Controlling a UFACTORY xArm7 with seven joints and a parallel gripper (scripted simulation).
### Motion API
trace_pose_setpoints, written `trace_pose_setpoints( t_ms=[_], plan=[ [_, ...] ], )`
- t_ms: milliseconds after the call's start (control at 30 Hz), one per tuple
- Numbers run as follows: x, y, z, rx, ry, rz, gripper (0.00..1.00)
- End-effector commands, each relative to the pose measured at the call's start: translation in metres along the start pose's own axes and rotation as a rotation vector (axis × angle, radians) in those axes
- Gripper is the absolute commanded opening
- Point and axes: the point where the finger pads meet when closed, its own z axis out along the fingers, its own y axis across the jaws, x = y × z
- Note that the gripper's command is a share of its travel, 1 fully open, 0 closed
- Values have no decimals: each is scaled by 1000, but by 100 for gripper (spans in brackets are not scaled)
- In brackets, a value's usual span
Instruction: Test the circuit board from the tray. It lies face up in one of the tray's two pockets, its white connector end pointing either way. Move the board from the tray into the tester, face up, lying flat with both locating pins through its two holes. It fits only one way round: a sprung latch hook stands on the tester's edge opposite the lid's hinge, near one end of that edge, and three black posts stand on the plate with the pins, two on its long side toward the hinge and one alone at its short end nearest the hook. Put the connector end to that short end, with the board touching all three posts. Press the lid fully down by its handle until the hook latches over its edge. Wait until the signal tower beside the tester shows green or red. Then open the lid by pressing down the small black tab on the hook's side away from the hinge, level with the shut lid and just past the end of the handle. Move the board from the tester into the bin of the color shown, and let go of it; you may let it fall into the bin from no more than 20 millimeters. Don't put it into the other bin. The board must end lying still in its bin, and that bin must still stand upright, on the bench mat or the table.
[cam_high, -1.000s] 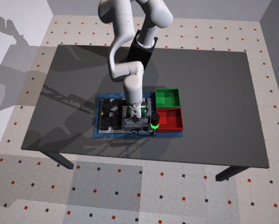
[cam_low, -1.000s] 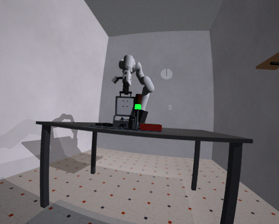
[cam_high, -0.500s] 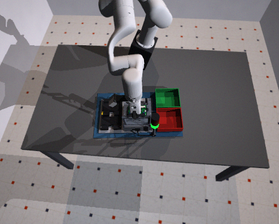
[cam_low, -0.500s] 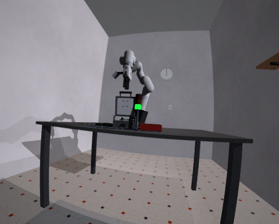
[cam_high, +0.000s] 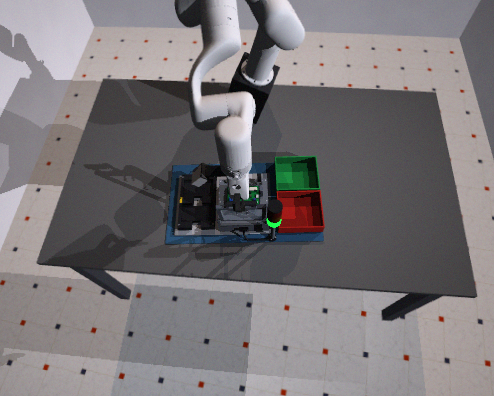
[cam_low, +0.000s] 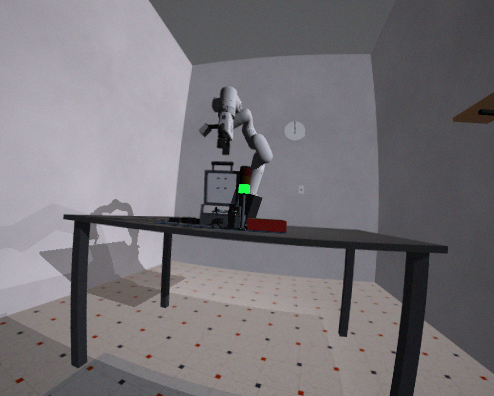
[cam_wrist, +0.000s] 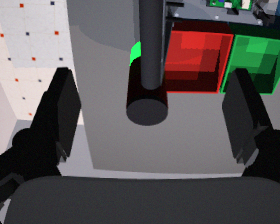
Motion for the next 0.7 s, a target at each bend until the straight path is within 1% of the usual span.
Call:
trace_pose_setpoints(
  t_ms=[0,300,433,600,667],
  plan=[
    [0,-1,-2,5,1,0,100],
    [0,3,-2,5,1,0,100],
    [0,14,-2,5,1,0,100],
    [0,40,-2,5,1,0,100],
    [0,40,-2,5,1,0,100]
  ],
)
